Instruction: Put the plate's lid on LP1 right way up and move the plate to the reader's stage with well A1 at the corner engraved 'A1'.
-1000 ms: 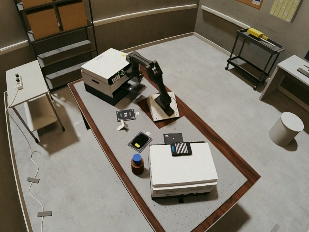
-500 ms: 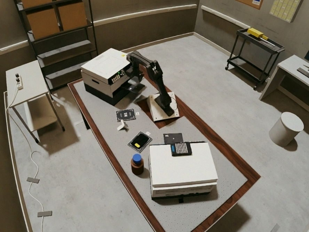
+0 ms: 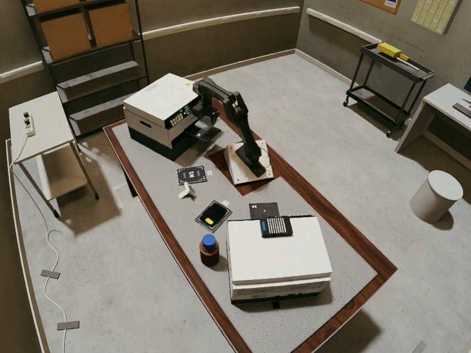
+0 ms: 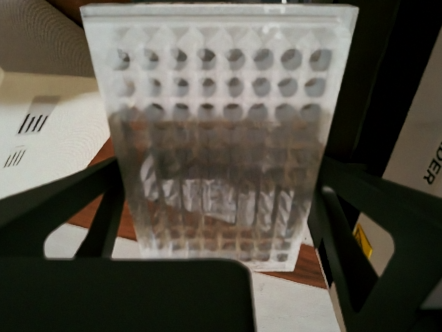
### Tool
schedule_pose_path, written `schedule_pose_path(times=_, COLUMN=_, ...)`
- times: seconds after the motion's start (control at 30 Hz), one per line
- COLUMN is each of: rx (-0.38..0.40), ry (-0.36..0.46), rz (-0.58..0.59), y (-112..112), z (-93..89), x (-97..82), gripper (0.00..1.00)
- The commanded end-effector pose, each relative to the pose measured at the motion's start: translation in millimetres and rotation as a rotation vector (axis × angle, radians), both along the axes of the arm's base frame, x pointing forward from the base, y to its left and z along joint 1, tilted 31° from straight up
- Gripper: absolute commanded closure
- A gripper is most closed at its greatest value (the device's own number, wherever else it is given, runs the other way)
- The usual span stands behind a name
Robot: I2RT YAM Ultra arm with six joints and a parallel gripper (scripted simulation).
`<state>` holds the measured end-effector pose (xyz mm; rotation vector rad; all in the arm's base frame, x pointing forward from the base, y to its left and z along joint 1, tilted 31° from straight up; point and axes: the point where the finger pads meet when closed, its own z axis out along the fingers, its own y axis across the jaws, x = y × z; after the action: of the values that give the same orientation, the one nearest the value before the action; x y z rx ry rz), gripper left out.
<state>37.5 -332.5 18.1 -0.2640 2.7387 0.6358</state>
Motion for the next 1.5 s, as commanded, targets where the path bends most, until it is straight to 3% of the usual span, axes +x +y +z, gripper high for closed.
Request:
schedule_pose_path(times=0.0, rx=-0.021, ry=-0.005, rz=0.001, y=-5, z=6.0, x=-0.3, gripper=0.14)
schedule_pose_path(times=0.17, rx=-0.022, ry=-0.005, rz=0.002, y=-5, z=6.1, x=0.0, gripper=0.14)
schedule_pose_path(times=0.23, rx=-0.056, ry=-0.016, rz=0.013, y=-12, z=9.7, x=4.9, gripper=0.14)
schedule_pose_path(times=0.3, rx=-0.033, ry=-0.015, rz=0.007, y=-2, z=3.5, x=4.7, gripper=0.14)
schedule_pose_path(times=0.97, rx=-0.029, ry=-0.009, rz=-0.006, y=8, z=-17.2, x=11.9, gripper=0.14)
schedule_pose_path(times=1.07, rx=-0.057, ry=-0.008, rz=-0.021, y=-1, z=-14.6, x=7.2, gripper=0.14)
schedule_pose_path(times=1.1, rx=-0.029, ry=-0.008, rz=-0.020, y=8, z=-19.3, x=7.9, gripper=0.14)
schedule_pose_path(times=1.47, rx=-0.028, ry=-0.008, rz=-0.015, y=15, z=-31.7, x=14.3, gripper=0.14)
